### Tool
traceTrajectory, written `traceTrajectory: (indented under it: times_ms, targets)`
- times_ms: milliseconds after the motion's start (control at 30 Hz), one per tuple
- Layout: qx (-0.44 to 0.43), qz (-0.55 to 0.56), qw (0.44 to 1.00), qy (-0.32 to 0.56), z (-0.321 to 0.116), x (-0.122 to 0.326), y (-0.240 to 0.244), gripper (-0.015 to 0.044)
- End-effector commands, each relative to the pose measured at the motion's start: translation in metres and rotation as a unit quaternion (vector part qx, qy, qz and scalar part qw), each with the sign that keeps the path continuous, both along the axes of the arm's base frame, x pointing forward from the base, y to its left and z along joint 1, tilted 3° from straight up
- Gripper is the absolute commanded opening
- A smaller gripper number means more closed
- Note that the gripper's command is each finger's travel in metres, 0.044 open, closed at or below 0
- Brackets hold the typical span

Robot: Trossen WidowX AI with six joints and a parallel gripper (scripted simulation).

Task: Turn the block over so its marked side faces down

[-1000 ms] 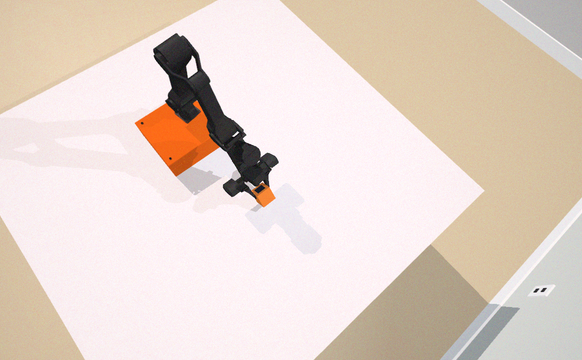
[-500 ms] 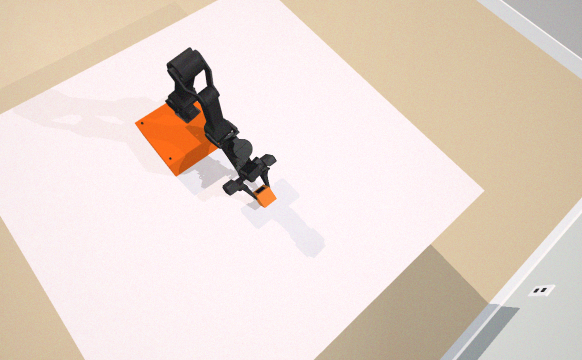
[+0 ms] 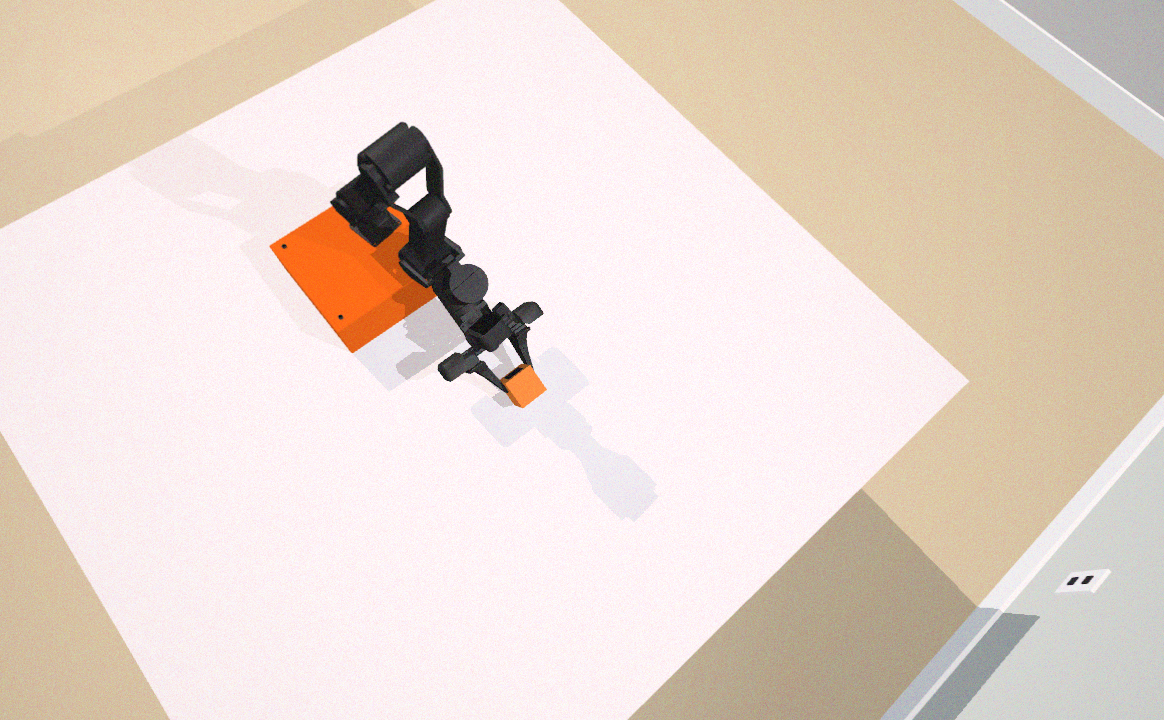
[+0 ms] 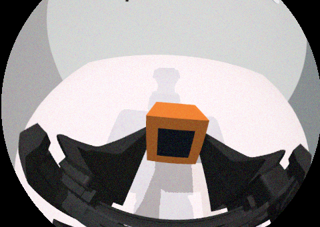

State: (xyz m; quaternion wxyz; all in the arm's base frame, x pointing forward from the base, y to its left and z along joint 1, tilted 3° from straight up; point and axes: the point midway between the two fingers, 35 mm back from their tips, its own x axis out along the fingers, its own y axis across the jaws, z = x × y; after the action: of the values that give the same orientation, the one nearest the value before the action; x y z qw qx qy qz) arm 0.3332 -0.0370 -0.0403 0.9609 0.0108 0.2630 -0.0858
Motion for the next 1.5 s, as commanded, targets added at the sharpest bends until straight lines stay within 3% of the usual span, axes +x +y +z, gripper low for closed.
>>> traceTrajectory:
  times_ms: [0, 333, 900, 1467]
  targets:
    - [-0.005, -0.001, 1.0, -0.007, 0.0009, -0.0013, -0.0006, 0.0]
    - [-0.005, -0.001, 1.0, -0.007, 0.0009, -0.0013, -0.0006, 0.0]
    - [-0.005, -0.001, 1.0, -0.007, 0.0009, -0.0013, -0.0006, 0.044]
    - [-0.005, -0.001, 1.0, -0.007, 0.0009, -0.0013, -0.0006, 0.044]
